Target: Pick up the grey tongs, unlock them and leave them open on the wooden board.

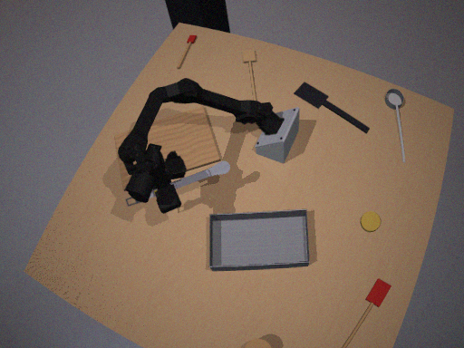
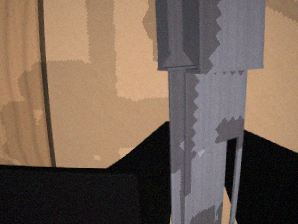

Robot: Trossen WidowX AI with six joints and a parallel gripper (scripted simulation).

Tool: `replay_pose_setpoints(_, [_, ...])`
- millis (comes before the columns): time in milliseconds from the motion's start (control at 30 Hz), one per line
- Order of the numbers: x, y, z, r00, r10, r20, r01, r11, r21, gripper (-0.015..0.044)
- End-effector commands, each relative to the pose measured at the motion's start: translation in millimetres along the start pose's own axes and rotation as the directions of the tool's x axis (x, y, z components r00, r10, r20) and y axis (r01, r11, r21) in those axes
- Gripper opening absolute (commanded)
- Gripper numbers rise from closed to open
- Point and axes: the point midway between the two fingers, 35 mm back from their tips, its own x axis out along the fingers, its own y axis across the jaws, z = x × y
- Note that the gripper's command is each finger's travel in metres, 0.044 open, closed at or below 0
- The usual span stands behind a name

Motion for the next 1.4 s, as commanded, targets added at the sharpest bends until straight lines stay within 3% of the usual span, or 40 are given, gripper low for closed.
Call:
replay_pose_setpoints(0, [0.0,7.6,-1.2,1.000,-0.001,0.002,0.001,0.988,0.155,-0.0150])
replay_pose_setpoints(367, [-3.5,22.8,-6.5,1.000,-0.015,-0.009,0.017,0.836,0.549,-0.0150])
replay_pose_setpoints(733, [-2.7,41.8,-9.6,1.000,-0.014,-0.005,0.012,0.534,0.845,-0.0150])
replay_pose_setpoints(1067, [-2.2,59.2,-11.5,1.000,-0.013,-0.002,0.005,0.174,0.985,-0.0150])
replay_pose_setpoints(1367, [-1.8,74.7,-12.6,1.000,-0.013,-0.001,-0.002,-0.175,0.985,-0.0150])
